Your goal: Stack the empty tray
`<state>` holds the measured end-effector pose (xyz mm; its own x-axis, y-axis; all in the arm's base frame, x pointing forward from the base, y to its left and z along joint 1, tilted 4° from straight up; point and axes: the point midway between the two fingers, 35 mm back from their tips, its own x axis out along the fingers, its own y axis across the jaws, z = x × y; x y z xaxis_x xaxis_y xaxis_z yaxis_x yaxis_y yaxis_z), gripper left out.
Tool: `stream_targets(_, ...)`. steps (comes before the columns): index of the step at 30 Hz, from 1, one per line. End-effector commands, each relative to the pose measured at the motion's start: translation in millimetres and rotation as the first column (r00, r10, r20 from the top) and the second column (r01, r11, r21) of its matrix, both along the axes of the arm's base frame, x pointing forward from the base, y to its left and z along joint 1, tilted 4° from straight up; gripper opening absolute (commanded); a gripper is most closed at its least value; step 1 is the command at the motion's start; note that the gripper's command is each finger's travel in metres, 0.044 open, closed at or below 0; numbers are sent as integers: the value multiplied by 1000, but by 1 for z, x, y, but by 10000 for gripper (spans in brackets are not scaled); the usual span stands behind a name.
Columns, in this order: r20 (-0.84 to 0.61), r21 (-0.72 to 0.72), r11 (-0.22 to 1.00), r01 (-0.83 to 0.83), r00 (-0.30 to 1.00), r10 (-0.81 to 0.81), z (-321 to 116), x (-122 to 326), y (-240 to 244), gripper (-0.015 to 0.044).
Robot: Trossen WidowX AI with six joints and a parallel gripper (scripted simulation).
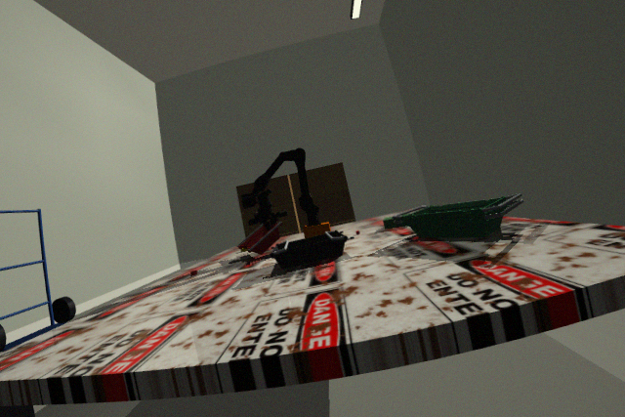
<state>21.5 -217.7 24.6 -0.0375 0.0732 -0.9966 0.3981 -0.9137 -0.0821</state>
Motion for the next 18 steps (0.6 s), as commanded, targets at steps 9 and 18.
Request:
stream_targets(9,2,-37,999,4,1000,-4,20,2,-13,0)
stream_targets(18,2,-39,999,5,1000,-4,43,5,-42,0)
